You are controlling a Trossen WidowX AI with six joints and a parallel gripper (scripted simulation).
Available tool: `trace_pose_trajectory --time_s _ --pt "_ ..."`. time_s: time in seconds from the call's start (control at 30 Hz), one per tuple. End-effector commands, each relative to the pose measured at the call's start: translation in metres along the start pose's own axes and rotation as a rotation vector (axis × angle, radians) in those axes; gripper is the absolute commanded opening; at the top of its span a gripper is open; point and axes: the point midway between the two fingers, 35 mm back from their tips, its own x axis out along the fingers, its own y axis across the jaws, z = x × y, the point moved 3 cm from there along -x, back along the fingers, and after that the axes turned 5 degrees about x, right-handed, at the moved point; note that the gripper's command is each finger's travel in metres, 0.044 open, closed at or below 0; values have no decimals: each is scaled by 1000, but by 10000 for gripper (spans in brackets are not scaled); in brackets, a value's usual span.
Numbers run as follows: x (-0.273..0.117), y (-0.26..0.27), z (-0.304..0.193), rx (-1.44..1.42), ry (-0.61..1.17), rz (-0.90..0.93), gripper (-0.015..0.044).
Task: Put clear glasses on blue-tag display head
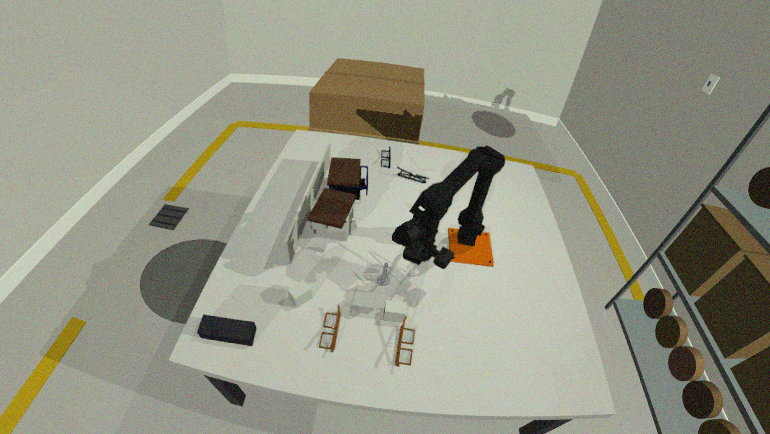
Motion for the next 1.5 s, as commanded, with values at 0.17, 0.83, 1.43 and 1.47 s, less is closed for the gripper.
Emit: trace_pose_trajectory --time_s 0.17,0.83,1.43,1.47 --pt "0 1 -7 6 -1 -5 0" --pt "0 2 -18 6 0 -5 0" --pt "0 3 -16 6 0 -5 0" --pt "0 3 -16 6 0 -5 0"
